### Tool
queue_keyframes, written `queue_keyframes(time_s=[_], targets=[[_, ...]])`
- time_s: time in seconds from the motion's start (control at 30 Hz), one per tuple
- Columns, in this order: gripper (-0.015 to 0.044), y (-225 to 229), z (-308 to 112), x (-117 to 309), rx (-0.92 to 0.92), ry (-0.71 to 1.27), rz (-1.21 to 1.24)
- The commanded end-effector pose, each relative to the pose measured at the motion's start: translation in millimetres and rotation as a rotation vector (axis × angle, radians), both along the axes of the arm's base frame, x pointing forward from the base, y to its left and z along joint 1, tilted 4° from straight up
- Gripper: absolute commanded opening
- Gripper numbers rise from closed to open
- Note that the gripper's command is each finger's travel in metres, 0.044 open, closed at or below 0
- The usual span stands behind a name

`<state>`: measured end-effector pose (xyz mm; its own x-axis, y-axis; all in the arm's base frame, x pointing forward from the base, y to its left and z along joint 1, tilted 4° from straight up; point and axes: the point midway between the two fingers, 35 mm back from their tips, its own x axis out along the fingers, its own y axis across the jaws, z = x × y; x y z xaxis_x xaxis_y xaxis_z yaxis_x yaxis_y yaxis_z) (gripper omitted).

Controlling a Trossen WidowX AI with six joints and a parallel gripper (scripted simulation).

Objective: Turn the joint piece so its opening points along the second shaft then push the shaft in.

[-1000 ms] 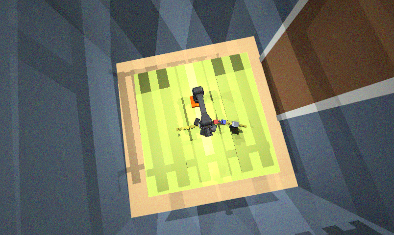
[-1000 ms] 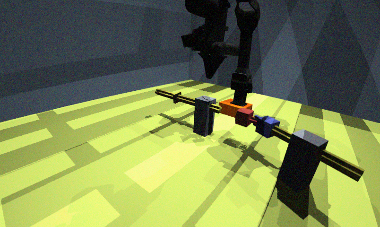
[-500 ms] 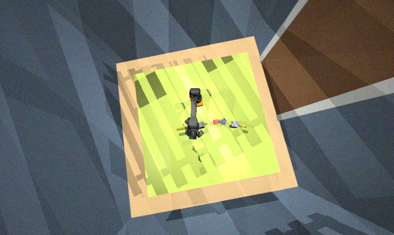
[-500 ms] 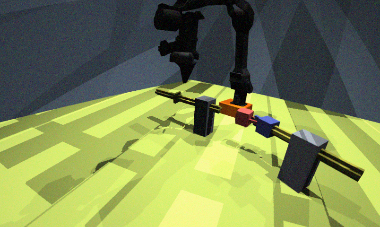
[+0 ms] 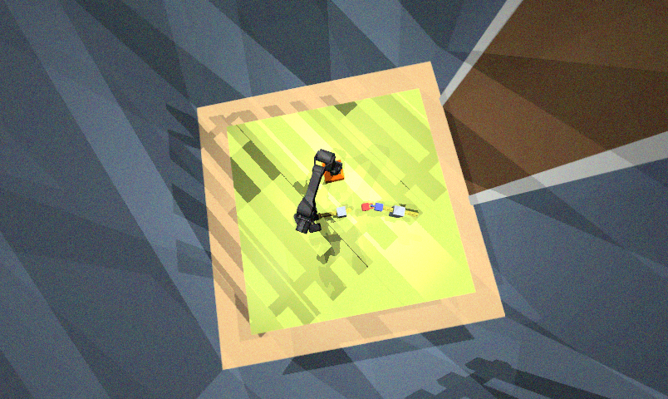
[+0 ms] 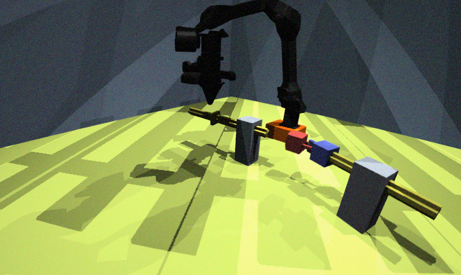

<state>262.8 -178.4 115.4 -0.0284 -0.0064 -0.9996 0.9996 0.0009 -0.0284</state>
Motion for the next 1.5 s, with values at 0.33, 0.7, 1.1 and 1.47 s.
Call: queue_keyframes(time_s=[0.33, 0.7, 1.1, 1.47], targets=[[0.0000, -5, -14, -5, 0.001, 0.006, -0.044], [0.0000, -5, -32, -5, 0.001, 0.006, -0.044], [0.0000, -5, -34, -6, -0.010, -0.015, -0.039], [0.0000, -5, -36, -6, -0.006, -0.005, -0.039]])
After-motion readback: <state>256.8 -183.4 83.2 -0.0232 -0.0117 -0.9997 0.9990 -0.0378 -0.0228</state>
